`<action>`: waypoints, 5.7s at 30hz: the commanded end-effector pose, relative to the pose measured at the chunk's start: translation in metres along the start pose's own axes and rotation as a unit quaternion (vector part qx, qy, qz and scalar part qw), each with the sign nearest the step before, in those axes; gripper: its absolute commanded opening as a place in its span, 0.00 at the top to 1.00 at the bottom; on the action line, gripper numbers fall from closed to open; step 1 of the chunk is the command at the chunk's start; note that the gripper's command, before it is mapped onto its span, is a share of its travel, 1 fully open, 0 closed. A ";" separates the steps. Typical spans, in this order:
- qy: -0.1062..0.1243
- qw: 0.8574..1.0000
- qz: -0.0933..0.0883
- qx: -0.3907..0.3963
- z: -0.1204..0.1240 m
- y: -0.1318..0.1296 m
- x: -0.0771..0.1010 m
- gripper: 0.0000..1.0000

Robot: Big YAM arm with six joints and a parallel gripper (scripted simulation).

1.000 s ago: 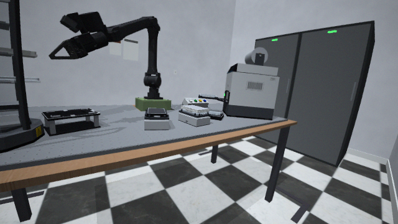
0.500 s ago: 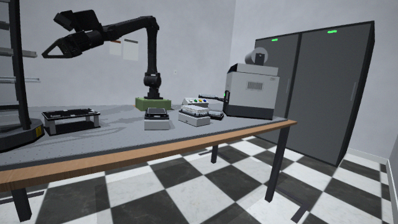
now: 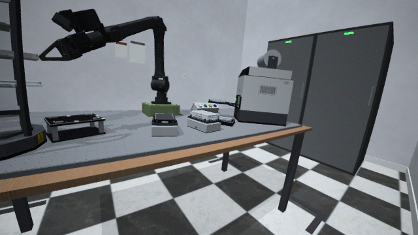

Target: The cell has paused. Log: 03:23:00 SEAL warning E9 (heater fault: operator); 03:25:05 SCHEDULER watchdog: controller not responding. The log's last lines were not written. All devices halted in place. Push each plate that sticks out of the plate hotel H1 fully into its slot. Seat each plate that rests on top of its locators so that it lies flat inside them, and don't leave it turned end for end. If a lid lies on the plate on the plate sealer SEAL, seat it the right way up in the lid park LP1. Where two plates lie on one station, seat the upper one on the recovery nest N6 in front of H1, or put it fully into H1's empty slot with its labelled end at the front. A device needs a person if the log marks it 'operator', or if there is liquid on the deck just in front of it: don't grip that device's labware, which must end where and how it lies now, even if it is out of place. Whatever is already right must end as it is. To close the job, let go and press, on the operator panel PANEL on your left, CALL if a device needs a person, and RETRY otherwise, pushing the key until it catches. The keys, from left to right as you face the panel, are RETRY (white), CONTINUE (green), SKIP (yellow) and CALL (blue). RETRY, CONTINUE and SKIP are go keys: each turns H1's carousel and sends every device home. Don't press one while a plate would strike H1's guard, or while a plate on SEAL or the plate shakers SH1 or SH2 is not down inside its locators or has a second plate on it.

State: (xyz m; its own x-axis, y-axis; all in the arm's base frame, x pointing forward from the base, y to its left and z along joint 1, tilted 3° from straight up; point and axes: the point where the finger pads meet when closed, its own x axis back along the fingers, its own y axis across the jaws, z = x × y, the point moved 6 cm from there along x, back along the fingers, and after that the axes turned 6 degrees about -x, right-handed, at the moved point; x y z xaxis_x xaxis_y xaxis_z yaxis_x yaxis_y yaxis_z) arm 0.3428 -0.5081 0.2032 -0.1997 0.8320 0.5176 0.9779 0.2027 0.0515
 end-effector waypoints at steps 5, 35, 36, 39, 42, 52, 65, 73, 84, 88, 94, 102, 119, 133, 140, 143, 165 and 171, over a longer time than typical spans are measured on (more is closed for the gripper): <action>-0.015 1.000 0.000 -0.003 -0.029 0.002 -0.009 1.00; -0.015 1.000 0.000 -0.003 -0.035 0.003 -0.020 1.00; -0.015 1.000 0.000 -0.003 -0.036 0.003 -0.020 1.00; -0.015 1.000 0.000 -0.003 -0.036 0.003 -0.022 1.00; -0.015 1.000 0.000 -0.003 -0.037 0.003 -0.022 1.00; -0.015 1.000 0.000 -0.003 -0.039 0.003 -0.026 1.00; -0.015 1.000 0.000 -0.003 -0.042 0.003 -0.031 1.00; -0.015 1.000 0.000 -0.003 -0.044 0.003 -0.034 1.00; -0.015 1.000 0.000 -0.003 -0.046 0.003 -0.038 1.00; -0.015 1.000 0.000 -0.003 -0.047 0.003 -0.040 1.00; -0.015 1.000 0.000 -0.003 -0.048 0.003 -0.042 1.00; -0.015 1.000 -0.001 -0.003 -0.050 0.003 -0.045 1.00; -0.015 1.000 -0.001 -0.003 -0.051 0.003 -0.047 1.00; -0.015 1.000 -0.001 -0.003 -0.051 0.003 -0.047 1.00; -0.015 1.000 -0.001 -0.003 -0.051 0.003 -0.047 1.00; -0.015 1.000 -0.001 -0.003 -0.051 0.003 -0.047 1.00; -0.016 1.000 -0.001 -0.005 -0.050 0.003 -0.046 1.00; -0.021 1.000 -0.007 -0.010 -0.036 0.005 -0.020 1.00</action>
State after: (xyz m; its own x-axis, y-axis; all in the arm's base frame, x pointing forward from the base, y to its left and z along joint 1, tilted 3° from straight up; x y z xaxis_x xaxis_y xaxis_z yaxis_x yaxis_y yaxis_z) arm 0.3530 -0.5459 0.2030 -0.1990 0.8293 0.5221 0.9777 0.2047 0.0475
